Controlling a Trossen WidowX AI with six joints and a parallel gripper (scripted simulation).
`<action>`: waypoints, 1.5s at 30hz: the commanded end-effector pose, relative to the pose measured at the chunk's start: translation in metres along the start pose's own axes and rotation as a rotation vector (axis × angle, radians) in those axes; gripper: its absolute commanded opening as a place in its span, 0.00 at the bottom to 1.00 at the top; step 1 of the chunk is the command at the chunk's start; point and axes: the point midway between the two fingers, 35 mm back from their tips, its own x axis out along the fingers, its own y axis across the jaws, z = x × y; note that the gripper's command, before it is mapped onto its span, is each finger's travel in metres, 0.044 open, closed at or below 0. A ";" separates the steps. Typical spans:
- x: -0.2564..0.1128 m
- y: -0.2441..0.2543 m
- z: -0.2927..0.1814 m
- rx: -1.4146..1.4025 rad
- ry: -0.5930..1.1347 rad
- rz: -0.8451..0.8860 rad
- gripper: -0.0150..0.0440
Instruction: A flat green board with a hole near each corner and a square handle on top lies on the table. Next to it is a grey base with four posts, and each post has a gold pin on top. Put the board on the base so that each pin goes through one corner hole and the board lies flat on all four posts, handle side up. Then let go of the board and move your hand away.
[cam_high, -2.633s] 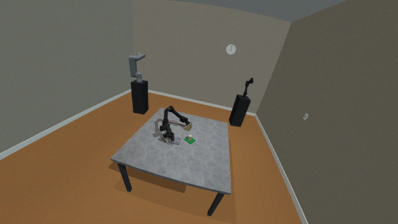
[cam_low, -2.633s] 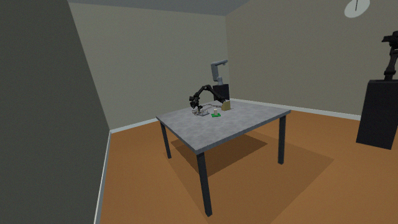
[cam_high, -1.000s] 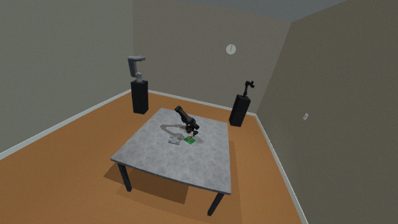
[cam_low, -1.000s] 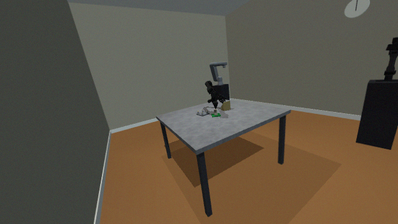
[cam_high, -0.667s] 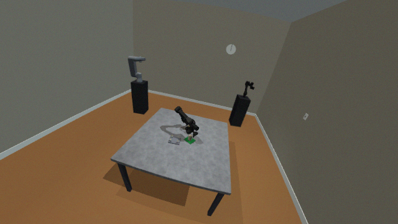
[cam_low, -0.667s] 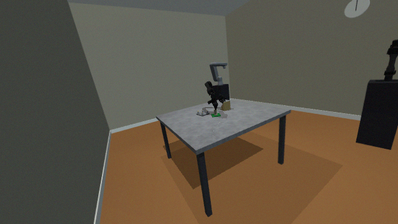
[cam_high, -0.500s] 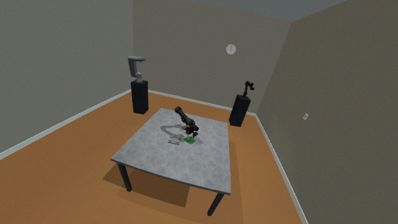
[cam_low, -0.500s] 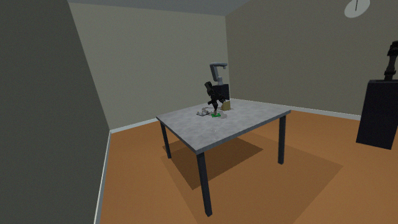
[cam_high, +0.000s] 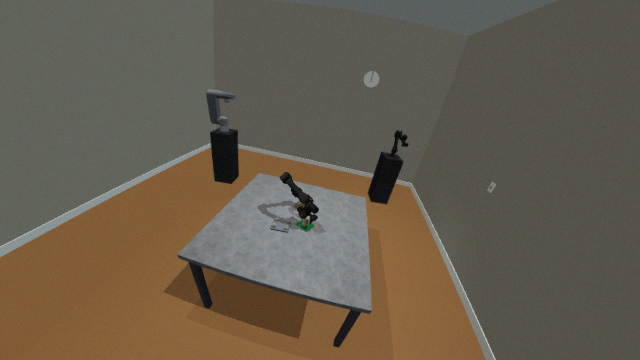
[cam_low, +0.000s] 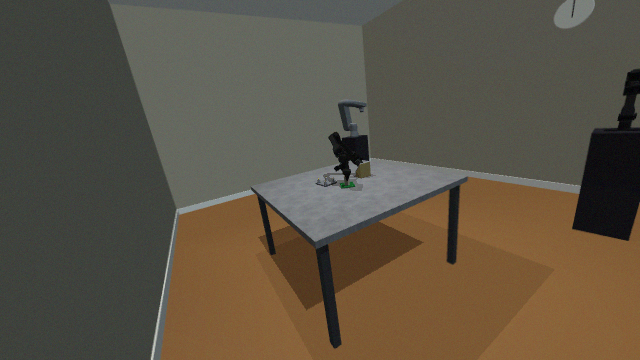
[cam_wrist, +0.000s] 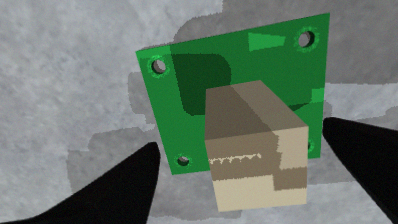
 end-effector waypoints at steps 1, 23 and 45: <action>0.011 -0.003 -0.002 -0.010 0.000 -0.016 1.00; 0.023 -0.005 -0.003 -0.010 0.000 -0.017 0.54; 0.003 0.003 -0.002 -0.022 -0.005 0.021 0.25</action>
